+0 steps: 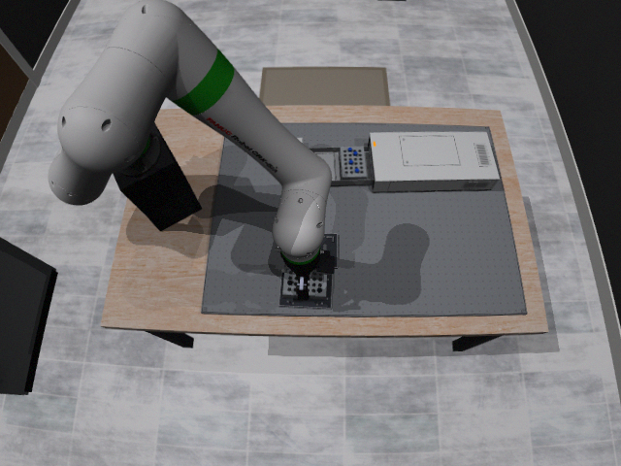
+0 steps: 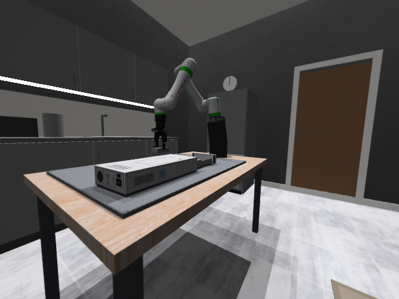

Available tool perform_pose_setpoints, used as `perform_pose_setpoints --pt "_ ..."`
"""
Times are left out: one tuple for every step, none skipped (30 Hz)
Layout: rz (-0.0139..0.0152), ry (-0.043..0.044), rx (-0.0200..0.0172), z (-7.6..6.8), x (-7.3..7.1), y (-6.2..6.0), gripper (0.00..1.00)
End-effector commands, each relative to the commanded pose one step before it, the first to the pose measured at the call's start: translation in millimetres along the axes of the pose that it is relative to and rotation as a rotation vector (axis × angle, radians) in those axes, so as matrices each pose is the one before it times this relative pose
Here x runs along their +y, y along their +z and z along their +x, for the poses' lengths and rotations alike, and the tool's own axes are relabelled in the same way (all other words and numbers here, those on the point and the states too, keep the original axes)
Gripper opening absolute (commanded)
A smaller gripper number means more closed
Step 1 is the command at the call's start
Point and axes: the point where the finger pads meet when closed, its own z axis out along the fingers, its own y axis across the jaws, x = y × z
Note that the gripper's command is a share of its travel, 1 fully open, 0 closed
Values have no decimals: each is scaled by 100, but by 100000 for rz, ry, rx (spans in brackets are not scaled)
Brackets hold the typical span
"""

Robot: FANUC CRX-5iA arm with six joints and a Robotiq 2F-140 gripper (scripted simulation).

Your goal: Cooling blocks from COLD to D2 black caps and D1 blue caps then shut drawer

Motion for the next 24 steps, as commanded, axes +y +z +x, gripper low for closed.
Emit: perform_pose_setpoints --pt "-114 28 160 80 90 128 10" --pt "0 2 0 0 1 68 10" --pt "0 1 0 0 1 64 10" --pt "0 1 0 0 0 61 10" --pt "0 0 0 0 0 57 10" --pt "0 0 0 0 0 54 10" --pt "0 0 0 0 0 51 10" --pt "0 0 0 0 0 48 10" --pt "0 0 0 0 0 46 10" --pt "0 0 0 0 0 0 10" --pt "0 0 0 0 0 0 10" --pt "-1 0 0 0 0 41 10" --pt "0 0 0 0 0 39 10" --pt "0 0 0 0 0 38 10" --pt "0 0 0 0 0 36 10" --pt "0 0 0 0 0 34 10" --pt "0 0 0 0 0 32 10" --pt "0 0 0 0 0 31 10" --pt "0 0 0 0 0 29 10" --pt "0 0 0 0 0 27 10" --pt "0 0 0 0 0 26 10" --pt "0 0 0 0 0 25 10" --pt "0 0 0 0 0 23 10" --pt "0 0 0 0 0 22 10"
